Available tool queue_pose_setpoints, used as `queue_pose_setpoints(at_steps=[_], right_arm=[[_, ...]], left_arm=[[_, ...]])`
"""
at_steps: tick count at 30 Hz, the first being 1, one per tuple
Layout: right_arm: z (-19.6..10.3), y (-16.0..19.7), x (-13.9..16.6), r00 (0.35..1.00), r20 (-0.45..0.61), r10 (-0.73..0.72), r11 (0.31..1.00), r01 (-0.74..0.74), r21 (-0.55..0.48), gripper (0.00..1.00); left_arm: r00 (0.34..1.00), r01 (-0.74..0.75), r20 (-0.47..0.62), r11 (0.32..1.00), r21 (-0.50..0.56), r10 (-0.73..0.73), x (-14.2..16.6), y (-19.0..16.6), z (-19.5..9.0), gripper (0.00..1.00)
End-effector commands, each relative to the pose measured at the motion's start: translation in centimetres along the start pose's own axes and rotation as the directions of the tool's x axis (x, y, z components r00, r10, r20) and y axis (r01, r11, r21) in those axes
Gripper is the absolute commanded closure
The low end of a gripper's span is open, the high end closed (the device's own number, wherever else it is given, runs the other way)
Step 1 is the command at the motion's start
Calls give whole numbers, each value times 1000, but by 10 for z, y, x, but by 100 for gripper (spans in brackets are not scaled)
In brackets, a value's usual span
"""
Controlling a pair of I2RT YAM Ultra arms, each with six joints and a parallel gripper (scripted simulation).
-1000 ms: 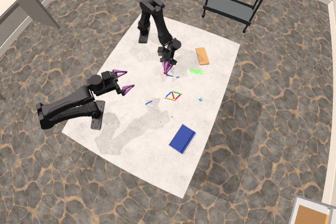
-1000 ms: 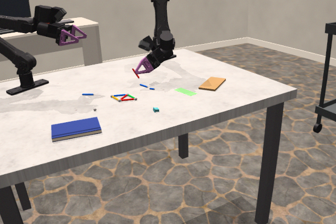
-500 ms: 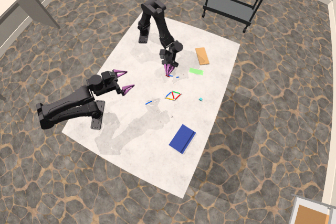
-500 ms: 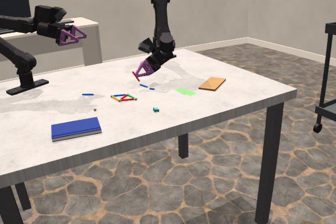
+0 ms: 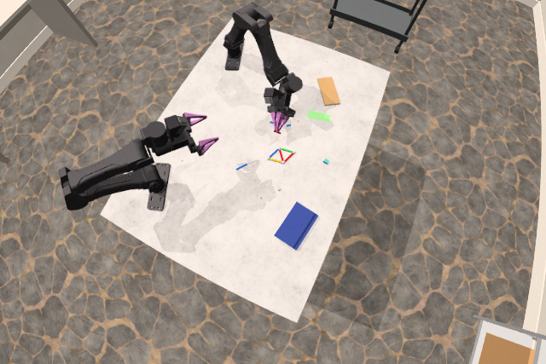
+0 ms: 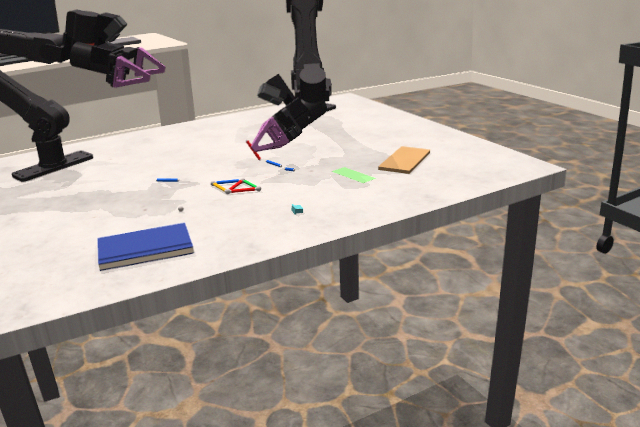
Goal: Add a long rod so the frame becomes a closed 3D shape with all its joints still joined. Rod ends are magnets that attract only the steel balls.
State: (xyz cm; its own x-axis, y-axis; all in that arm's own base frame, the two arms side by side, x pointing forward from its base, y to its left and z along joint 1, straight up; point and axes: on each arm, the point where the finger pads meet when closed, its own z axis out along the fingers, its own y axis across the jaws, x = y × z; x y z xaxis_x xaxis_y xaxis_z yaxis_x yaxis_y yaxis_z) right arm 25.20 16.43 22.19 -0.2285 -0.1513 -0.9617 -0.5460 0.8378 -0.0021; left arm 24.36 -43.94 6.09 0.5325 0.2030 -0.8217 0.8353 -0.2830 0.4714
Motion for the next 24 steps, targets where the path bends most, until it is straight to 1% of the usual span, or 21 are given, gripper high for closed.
queue_pose_setpoints(at_steps=[1, 16, 17, 24], right_arm=[[-4, -2, -2, 1000, 5, 3, 1000, -3, 5, 0], [-4, -2, -2, 1000, 5, 3, 1000, -3, 5, 0], [-4, -2, -2, 1000, 5, 3, 1000, -3, 5, 0], [-4, -2, -2, 1000, 5, 3, 1000, -3, 5, 0]], left_arm=[[999, -28, 28, 1000, -2, 28, -13, 14, 10, 100], [999, -34, 32, 999, -6, 35, -15, 16, 9, 100], [999, -27, 22, 1000, -10, 27, -12, 16, 7, 100], [1000, -2, 6, 1000, 2, 1, -8, 19, 18, 100]])
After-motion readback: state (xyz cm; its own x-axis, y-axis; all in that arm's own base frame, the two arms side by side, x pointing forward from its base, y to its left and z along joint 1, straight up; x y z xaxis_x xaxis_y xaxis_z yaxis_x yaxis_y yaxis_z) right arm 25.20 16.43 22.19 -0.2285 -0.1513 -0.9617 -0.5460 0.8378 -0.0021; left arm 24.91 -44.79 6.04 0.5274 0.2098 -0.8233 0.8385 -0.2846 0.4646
